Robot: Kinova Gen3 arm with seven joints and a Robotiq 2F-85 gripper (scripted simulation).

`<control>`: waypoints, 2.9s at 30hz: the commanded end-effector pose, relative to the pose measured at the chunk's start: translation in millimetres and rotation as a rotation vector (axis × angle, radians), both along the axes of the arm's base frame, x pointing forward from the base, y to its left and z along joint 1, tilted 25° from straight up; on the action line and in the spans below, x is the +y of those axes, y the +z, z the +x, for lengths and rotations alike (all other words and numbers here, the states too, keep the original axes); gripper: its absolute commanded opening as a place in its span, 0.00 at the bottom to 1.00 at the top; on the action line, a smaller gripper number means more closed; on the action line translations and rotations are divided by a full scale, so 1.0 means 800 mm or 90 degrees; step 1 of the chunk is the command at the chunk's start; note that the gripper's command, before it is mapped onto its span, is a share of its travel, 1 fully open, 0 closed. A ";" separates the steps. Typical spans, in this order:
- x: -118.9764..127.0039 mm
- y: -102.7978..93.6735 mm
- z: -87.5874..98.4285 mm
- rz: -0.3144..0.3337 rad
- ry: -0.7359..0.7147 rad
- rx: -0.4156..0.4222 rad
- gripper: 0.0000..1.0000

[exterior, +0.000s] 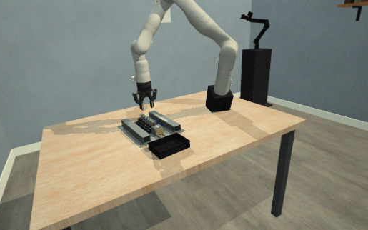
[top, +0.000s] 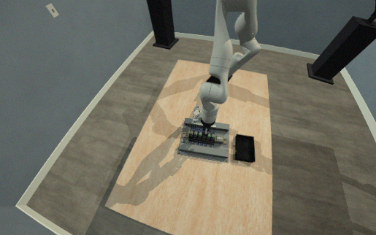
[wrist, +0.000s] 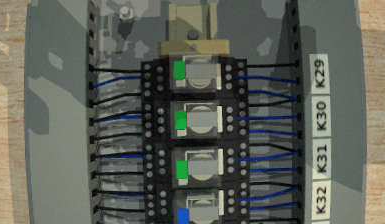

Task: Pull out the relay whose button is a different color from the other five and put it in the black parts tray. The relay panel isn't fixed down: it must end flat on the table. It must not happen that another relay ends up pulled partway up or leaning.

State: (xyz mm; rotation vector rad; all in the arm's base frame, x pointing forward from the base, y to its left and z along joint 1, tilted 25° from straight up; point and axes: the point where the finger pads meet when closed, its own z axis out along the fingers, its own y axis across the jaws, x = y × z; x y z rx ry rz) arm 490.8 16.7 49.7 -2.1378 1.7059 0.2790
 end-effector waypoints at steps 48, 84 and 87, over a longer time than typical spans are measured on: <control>0.000 -0.002 0.002 0.000 -0.001 -0.001 0.61; 0.022 -0.050 0.006 0.000 -0.001 -0.001 0.61; 0.023 -0.052 0.006 0.000 -0.001 -0.001 0.61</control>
